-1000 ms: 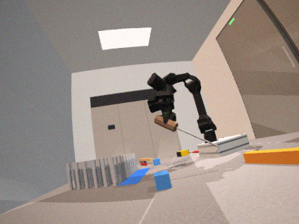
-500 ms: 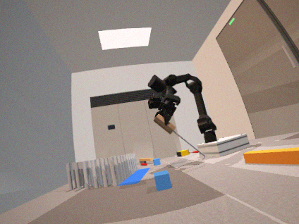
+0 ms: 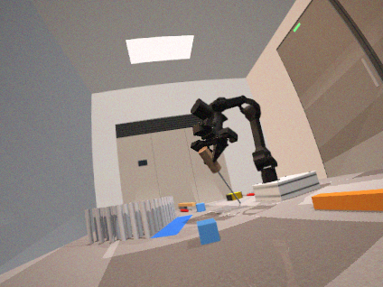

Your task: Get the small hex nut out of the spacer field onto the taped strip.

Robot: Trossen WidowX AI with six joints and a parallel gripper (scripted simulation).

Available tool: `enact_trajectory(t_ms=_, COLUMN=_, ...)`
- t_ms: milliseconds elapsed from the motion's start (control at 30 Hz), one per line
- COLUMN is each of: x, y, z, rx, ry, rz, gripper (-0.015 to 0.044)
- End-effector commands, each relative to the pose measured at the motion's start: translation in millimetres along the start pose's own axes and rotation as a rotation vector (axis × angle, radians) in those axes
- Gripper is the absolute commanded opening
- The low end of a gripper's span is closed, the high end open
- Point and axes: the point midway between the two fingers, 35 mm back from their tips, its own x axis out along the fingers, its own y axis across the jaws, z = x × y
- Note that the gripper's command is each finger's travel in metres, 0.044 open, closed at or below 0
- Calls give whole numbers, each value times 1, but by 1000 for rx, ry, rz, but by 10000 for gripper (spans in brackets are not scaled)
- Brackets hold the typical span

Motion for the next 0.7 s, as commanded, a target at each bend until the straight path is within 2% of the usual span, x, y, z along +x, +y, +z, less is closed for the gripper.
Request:
enact_trajectory(t_ms=0, x=-3, y=-5, z=-5, rx=-106, ry=1, rz=-18, gripper=0)
enact_trajectory(t_ms=667, x=-13, y=-31, z=-30, rx=-747, ry=55, rz=-91, gripper=0)
